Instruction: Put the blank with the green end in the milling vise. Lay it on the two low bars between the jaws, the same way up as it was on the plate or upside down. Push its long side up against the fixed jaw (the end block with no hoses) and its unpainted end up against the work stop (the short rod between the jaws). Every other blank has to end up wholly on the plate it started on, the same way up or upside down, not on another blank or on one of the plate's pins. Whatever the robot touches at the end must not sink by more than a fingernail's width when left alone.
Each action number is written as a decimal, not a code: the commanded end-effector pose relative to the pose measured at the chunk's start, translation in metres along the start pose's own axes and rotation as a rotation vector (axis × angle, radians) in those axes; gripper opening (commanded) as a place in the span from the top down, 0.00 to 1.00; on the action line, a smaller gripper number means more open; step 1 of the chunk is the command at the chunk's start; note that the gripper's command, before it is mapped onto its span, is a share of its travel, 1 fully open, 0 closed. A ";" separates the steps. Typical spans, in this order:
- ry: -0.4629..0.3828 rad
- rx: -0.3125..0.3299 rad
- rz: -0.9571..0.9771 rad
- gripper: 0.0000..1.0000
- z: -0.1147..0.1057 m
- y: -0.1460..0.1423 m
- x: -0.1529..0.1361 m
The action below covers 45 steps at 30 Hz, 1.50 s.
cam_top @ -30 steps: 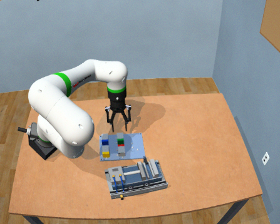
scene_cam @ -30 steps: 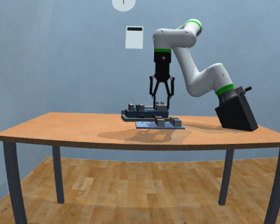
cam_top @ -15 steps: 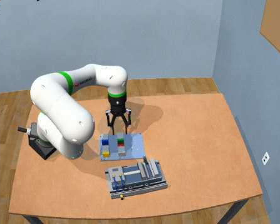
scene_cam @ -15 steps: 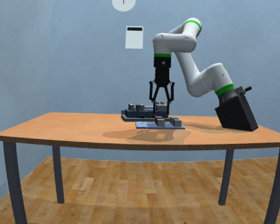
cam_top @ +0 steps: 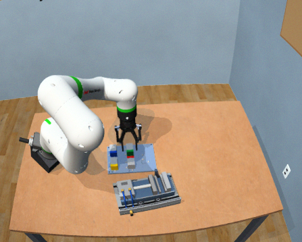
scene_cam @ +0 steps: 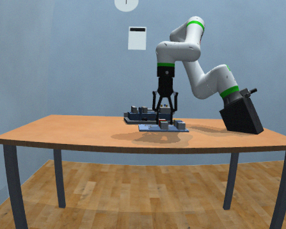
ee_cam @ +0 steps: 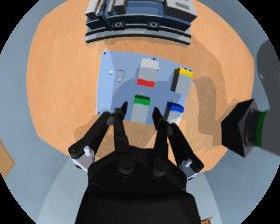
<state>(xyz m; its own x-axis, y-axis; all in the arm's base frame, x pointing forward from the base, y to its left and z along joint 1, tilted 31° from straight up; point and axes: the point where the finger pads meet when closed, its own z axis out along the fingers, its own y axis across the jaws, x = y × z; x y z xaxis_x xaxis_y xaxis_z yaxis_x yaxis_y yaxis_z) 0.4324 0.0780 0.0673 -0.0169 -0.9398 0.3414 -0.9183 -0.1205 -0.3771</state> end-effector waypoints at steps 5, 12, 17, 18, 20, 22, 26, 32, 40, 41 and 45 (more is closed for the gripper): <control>-0.001 0.002 0.000 0.50 0.002 -0.001 0.000; -0.001 0.002 0.000 0.50 0.007 -0.001 -0.001; -0.001 0.002 0.000 0.50 0.008 -0.001 -0.001; -0.001 0.002 0.000 0.50 0.008 -0.001 -0.001; -0.001 0.002 0.000 0.50 0.007 -0.001 -0.001; -0.001 0.002 0.000 0.50 0.006 -0.001 -0.001; -0.001 0.002 0.000 0.50 0.005 -0.001 0.000; -0.001 0.002 0.000 0.50 0.002 -0.001 0.000; -0.001 0.002 0.000 0.50 0.001 -0.001 0.000; -0.001 0.002 0.000 0.50 0.001 -0.001 0.000; -0.001 0.002 0.000 0.50 0.000 -0.001 0.000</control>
